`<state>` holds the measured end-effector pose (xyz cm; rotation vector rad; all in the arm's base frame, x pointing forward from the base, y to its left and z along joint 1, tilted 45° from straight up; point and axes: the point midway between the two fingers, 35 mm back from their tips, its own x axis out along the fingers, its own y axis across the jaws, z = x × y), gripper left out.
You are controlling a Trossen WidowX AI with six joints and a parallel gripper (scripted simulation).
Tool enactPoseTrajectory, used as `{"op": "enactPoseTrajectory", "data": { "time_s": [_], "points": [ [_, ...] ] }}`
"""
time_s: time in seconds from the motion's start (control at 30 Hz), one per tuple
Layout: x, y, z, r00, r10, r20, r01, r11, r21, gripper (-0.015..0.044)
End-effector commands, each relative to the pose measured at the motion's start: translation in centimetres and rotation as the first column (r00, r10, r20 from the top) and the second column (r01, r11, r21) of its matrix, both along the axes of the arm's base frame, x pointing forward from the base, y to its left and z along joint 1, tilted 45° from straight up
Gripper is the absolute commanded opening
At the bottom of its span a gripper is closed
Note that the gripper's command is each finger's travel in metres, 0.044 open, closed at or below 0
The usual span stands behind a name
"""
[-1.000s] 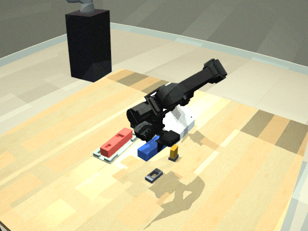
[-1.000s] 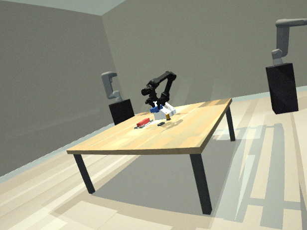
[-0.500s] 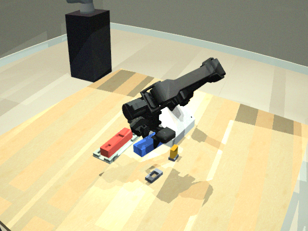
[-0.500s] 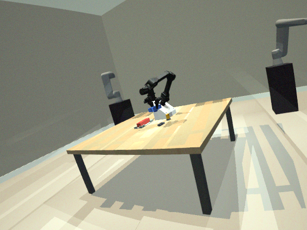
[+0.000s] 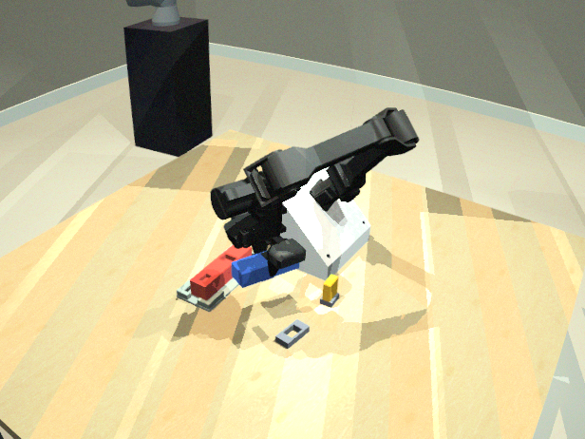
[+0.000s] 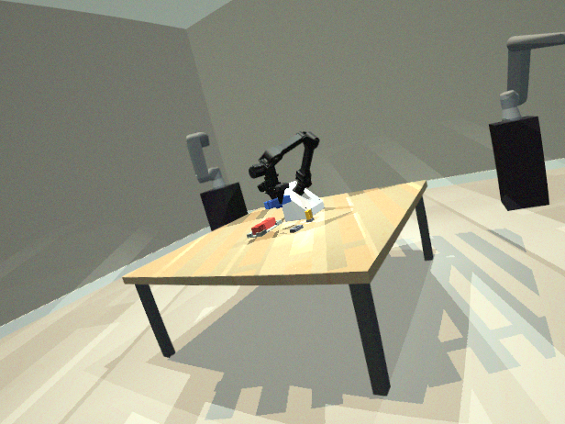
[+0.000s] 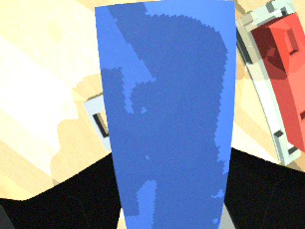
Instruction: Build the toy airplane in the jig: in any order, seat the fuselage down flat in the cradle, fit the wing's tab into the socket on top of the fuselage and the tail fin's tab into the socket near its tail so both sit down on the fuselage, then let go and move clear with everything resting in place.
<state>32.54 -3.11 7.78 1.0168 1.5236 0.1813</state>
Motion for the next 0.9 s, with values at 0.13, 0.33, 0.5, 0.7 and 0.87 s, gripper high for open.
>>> {"op": "enactPoseTrajectory", "data": {
  "time_s": [0.13, 0.33, 0.5, 0.7, 0.87],
  "points": [
    [-0.6, -1.7, -2.3, 0.99, -0.104, -0.093, 0.104, 0.995, 0.004, 0.0],
    [-1.2, -2.8, -3.8, 0.972, -0.176, -0.157, 0.179, 0.984, 0.005, 0.0],
    [-1.8, -3.6, -5.0, 0.948, -0.235, -0.214, 0.241, 0.97, 0.001, 0.0],
    [-2.7, -4.6, -6.5, 0.91, -0.303, -0.282, 0.314, 0.949, -0.007, 0.0],
    [-3.4, -5.3, -7.8, 0.871, -0.358, -0.338, 0.374, 0.927, -0.017, 0.0]
  ]
}}
